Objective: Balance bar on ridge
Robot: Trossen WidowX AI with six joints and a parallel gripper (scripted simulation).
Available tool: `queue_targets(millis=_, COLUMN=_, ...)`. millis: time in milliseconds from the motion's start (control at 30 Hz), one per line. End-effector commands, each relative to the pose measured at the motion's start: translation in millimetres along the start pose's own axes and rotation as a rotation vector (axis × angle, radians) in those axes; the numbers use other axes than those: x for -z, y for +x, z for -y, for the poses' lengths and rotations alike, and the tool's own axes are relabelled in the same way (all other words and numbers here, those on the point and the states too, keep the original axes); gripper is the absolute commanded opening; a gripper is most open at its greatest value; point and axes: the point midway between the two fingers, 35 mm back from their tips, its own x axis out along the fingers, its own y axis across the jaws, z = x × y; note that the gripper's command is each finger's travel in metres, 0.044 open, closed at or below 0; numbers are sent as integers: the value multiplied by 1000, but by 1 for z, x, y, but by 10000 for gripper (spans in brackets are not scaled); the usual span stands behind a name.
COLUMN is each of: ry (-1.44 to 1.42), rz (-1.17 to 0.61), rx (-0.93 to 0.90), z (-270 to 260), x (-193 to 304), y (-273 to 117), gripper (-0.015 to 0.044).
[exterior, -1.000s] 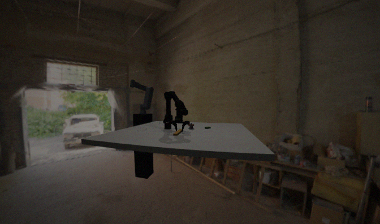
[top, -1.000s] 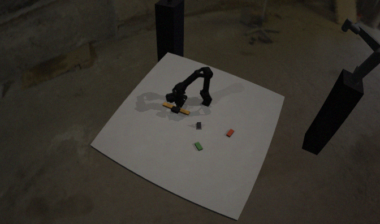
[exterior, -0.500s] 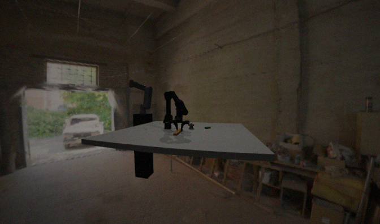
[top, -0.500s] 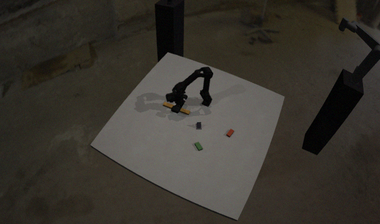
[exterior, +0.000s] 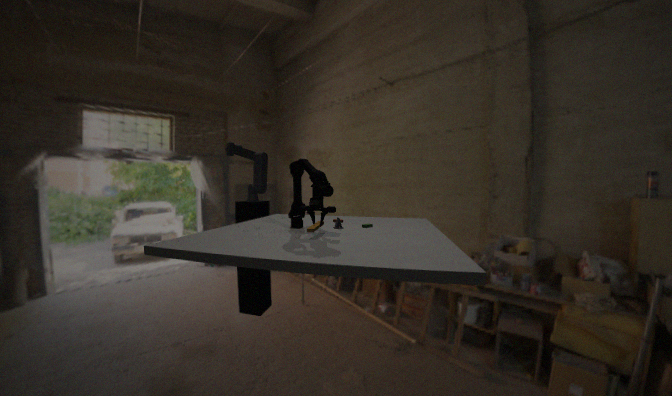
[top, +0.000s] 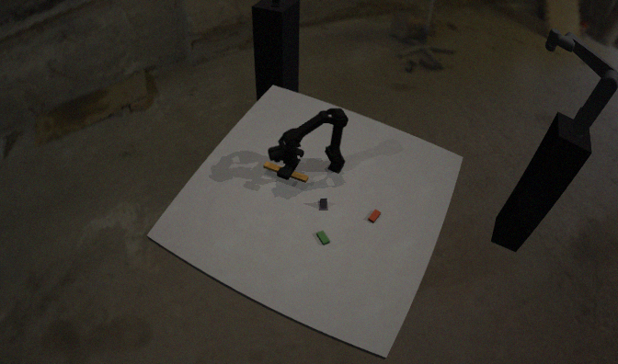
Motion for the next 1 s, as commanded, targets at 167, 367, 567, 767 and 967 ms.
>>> queue_targets(millis=167, ry=2, rz=7, rx=-10, z=-2, x=-1, y=-26, gripper=0)
queue_targets(millis=367, ry=2, rz=6, rx=-10, z=-1, x=-1, y=-41, gripper=0)
queue_targets(millis=567, ry=3, rz=5, rx=-10, z=1, x=1, y=-57, gripper=0)
queue_targets(millis=767, ry=3, rz=4, rx=-10, z=3, x=3, y=-71, gripper=0)
queue_targets(millis=967, ry=59, rz=3, rx=-11, z=-6, x=12, y=-73, gripper=0)
